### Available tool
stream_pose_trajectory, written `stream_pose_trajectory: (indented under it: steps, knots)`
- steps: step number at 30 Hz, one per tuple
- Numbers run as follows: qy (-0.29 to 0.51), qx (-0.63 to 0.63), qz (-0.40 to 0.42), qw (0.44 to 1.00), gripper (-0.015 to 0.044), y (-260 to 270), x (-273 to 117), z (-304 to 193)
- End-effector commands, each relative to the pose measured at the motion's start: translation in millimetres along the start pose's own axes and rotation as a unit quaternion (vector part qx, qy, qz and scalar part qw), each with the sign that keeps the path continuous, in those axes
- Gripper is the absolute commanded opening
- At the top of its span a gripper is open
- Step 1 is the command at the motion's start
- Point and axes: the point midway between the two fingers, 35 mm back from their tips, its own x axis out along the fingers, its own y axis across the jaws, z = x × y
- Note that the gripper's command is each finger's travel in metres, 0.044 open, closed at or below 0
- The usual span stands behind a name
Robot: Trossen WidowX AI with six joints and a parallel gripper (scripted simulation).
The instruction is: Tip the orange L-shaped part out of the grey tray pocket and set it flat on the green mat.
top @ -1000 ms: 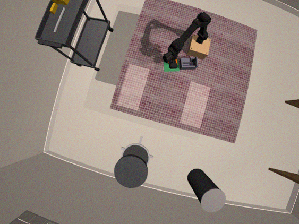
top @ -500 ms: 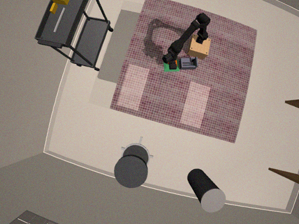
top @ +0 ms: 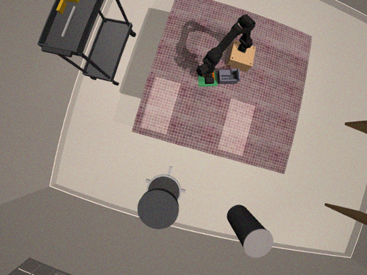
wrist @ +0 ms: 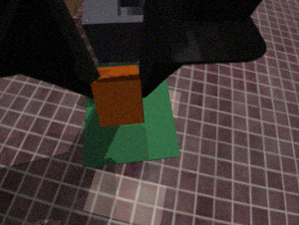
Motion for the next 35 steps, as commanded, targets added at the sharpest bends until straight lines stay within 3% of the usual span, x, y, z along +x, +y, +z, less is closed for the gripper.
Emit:
stream_pose_trajectory:
  steps: [1,4,8,11,35]
  knots:
    - [0.0,0.0,0.0,1.0,0.0236,0,0,0]
    - [-0.001,0.0,0.0,1.0,0.0315,1,-15,2]
    - [-0.002,-0.001,-0.001,1.0,0.04,2,-63,3]
    - [-0.002,-0.001,-0.001,1.0,0.04,0,-88,1]
    - [-0.006,-0.002,0.005,1.0,0.04,2,-83,2]
